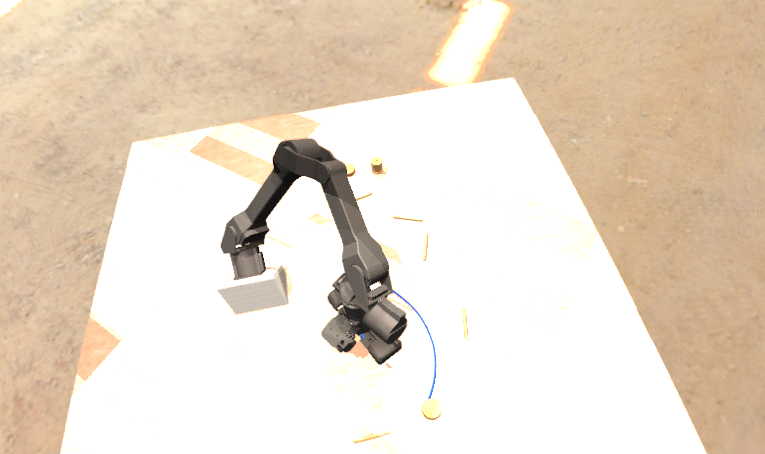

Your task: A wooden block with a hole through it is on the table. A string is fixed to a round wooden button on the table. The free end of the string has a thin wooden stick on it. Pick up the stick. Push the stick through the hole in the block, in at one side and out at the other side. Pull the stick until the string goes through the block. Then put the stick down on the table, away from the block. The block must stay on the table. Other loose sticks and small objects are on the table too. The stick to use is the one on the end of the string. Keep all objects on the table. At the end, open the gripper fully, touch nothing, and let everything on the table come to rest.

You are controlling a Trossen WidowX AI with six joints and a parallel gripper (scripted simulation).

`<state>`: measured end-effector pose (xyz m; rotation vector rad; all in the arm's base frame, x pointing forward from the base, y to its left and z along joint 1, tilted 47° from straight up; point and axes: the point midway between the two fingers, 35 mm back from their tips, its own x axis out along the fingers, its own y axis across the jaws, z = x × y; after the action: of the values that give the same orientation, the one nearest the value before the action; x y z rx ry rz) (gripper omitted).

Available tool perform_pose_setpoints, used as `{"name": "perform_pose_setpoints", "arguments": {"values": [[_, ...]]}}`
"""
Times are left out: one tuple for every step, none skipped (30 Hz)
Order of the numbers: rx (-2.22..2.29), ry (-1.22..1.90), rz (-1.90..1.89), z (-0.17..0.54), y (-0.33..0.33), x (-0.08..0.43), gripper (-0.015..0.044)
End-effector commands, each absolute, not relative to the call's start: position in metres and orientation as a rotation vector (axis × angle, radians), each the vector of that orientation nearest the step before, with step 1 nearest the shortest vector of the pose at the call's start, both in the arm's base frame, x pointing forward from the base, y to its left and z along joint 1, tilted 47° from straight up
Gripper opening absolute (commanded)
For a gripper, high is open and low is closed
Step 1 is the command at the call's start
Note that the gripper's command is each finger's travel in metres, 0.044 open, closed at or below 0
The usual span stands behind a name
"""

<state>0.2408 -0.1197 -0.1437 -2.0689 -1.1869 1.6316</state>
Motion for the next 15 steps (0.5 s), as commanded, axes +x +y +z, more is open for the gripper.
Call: {"name": "perform_pose_setpoints", "arguments": {"values": [[-2.076, -1.19, 1.638, -0.1417, -0.1234, 0.2416, 0.0], [-2.076, -1.19, 1.638, -0.1412, -0.1239, 0.2416, 0.0], [-2.076, -1.19, 1.638, -0.1408, -0.1244, 0.2415, 0.0], [-2.076, -1.19, 1.638, -0.1403, -0.1248, 0.2415, 0.0], [-2.076, -1.19, 1.638, -0.1398, -0.1253, 0.2414, 0.0], [-2.076, -1.19, 1.638, -0.1395, -0.1257, 0.2414, 0.0], [-2.076, -1.19, 1.638, -0.1392, -0.1259, 0.2414, 0.0], [-2.076, -1.19, 1.638, -0.1392, -0.126, 0.2414, 0.0], [-2.076, -1.19, 1.638, -0.1392, -0.126, 0.2414, 0.0], [-2.073, -1.192, 1.644, -0.1391, -0.1259, 0.2416, 0.0], [-2.063, -1.197, 1.661, -0.1391, -0.1255, 0.2423, 0.0], [-2.053, -1.203, 1.681, -0.139, -0.125, 0.2432, 0.0], [-2.037, -1.211, 1.71, -0.1388, -0.1243, 0.2444, 0.0], [-2.021, -1.219, 1.74, -0.1386, -0.1236, 0.2456, 0.0], [-2.005, -1.228, 1.772, -0.1382, -0.1228, 0.247, 0.0]]}}
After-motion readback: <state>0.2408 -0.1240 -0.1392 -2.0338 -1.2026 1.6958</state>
